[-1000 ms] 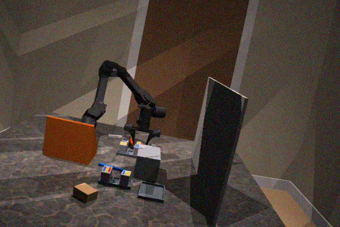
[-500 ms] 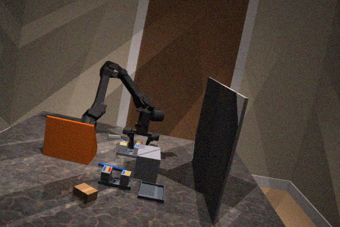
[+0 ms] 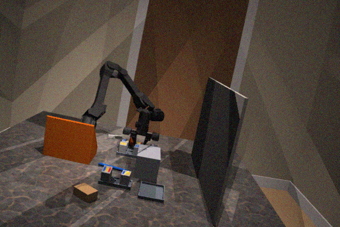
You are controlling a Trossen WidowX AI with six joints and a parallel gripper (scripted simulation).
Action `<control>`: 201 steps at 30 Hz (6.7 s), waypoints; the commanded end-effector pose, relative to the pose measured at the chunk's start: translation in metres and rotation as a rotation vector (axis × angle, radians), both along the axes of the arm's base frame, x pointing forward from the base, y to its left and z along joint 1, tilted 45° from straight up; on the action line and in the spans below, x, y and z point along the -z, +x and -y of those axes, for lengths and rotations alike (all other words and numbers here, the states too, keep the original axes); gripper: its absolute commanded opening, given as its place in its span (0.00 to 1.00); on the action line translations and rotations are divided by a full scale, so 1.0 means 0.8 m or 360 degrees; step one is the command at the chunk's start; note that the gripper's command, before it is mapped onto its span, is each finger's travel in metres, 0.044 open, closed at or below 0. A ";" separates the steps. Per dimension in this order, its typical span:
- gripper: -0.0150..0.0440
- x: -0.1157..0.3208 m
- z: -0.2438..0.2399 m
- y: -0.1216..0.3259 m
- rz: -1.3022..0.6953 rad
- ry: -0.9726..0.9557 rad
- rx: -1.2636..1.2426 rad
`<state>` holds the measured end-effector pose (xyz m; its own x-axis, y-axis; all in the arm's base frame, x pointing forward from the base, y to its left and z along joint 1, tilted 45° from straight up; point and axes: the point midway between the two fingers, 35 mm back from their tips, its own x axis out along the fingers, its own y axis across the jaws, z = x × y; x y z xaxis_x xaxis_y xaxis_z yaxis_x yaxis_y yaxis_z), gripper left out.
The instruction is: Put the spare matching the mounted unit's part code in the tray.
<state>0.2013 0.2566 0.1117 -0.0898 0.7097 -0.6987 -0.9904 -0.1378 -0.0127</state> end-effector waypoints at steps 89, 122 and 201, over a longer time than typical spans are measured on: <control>0.25 -0.014 0.264 0.174 0.0023 -0.0119 0.0078; 0.25 0.165 0.437 0.217 0.0012 -0.0092 0.0030; 0.25 0.295 0.429 0.205 0.0020 -0.0051 0.0012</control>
